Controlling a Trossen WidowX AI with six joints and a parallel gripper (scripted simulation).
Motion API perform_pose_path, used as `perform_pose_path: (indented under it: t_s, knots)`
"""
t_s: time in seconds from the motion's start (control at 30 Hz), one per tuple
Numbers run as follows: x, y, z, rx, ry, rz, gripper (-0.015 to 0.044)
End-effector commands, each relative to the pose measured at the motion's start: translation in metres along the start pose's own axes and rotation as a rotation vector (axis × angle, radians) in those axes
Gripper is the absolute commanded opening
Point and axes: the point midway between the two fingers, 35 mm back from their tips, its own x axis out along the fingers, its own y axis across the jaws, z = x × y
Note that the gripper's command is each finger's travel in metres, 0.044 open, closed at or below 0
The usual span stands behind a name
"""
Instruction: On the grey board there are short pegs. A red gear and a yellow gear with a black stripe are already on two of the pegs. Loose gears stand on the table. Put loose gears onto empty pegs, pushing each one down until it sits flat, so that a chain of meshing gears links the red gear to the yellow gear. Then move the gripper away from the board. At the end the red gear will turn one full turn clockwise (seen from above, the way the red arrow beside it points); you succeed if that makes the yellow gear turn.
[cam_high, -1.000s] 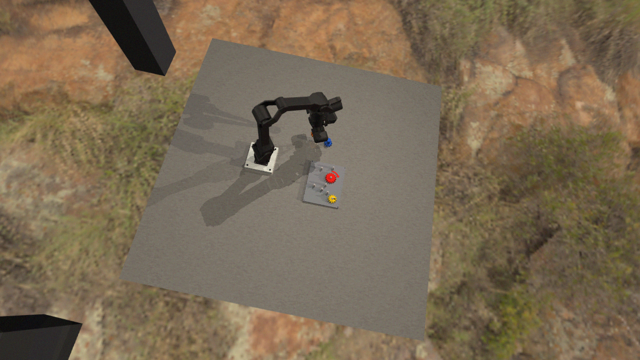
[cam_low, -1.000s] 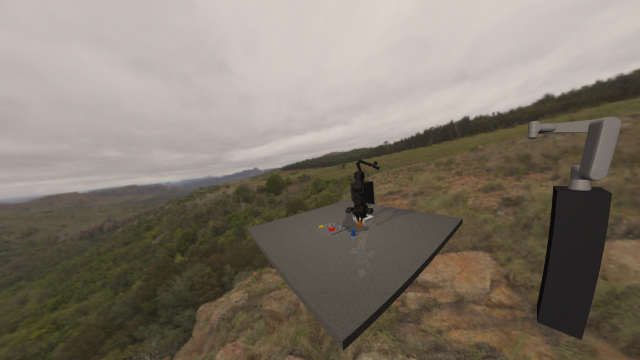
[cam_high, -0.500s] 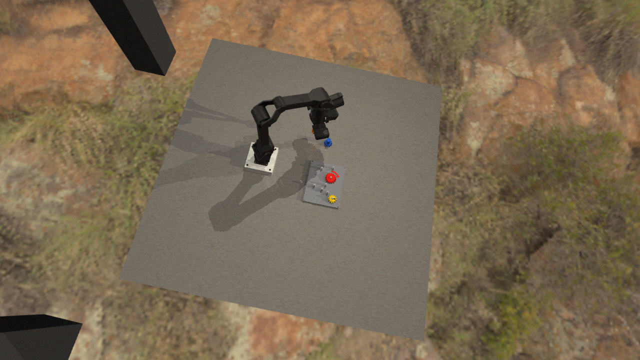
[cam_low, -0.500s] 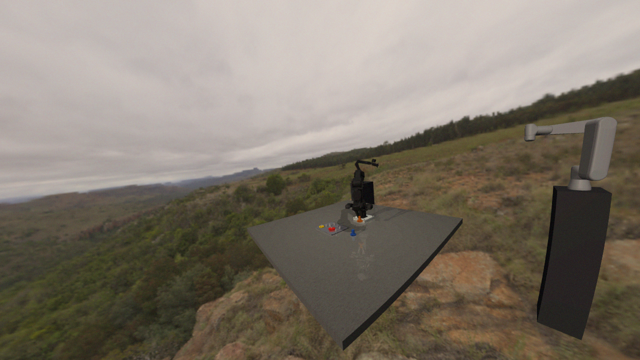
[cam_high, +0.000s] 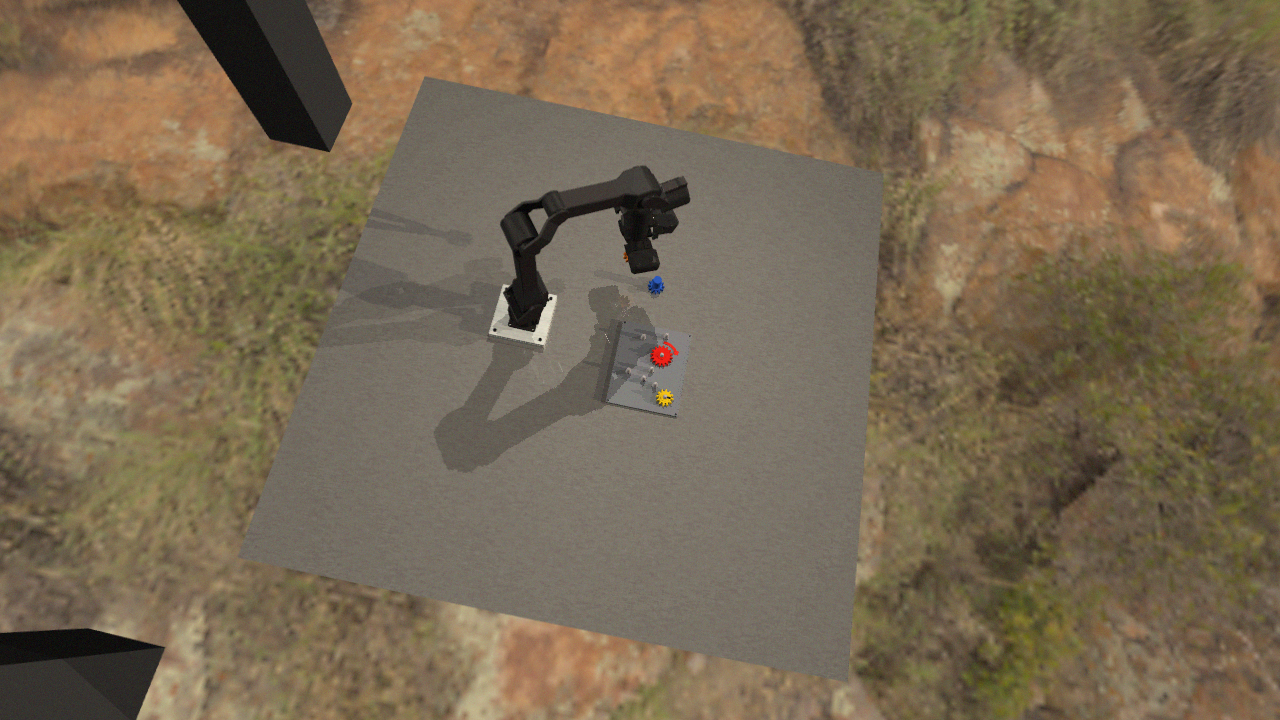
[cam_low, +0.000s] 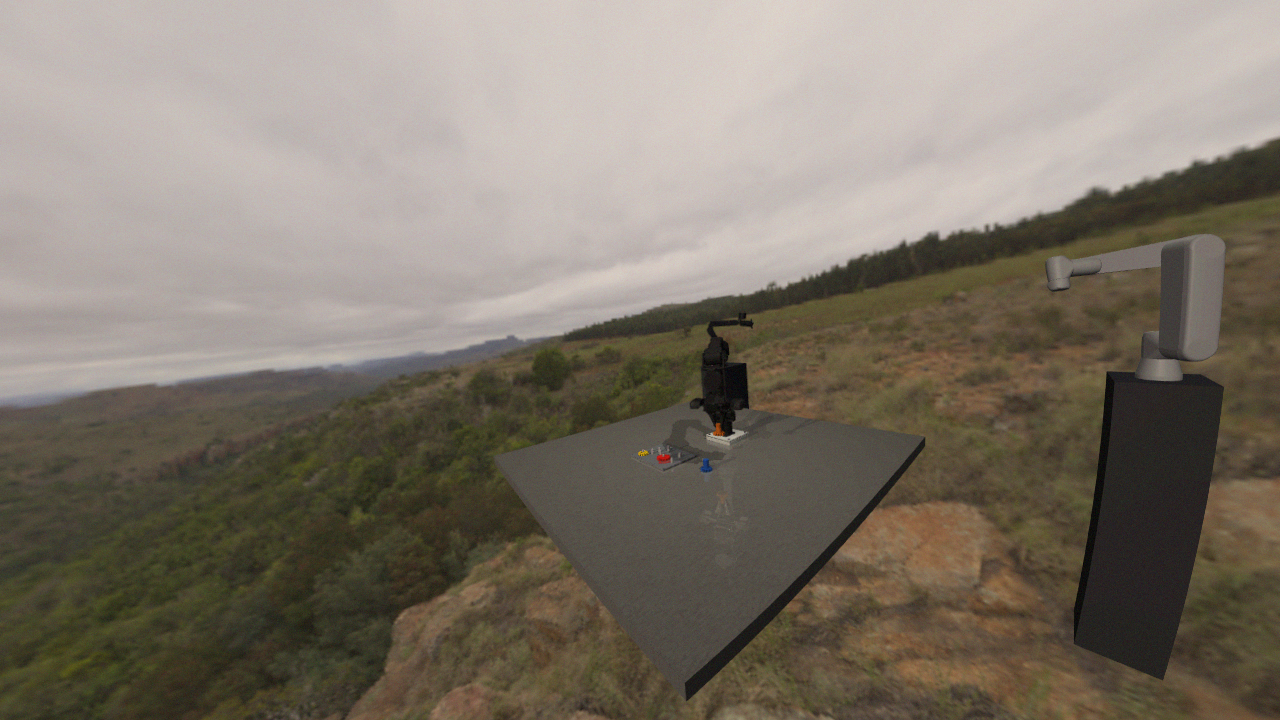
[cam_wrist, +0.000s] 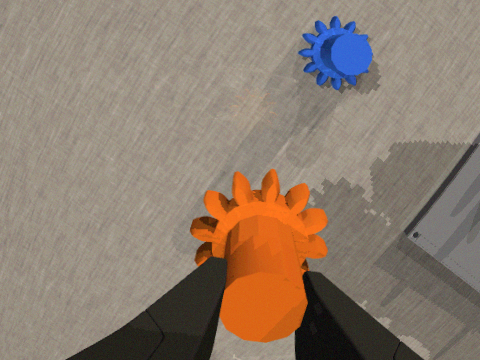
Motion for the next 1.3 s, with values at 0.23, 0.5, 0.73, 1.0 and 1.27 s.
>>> perform_pose_path:
  t_s: [0.23,0.5,0.73,1.0,1.27]
  knots:
    - [-0.022,-0.002,-0.004,-0.004,0.001,-0.003,0.0000]
    - [-0.028,-0.005,-0.004,-0.004,0.002,-0.003,0.0000]
    - [-0.024,-0.019,0.003,-0.004,0.001,-0.004,0.0000]
    - [-0.018,-0.035,0.009,-0.004,0.001,-0.006,0.0000]
    - [-0.012,-0.052,0.014,-0.004,0.000,-0.007,0.0000]
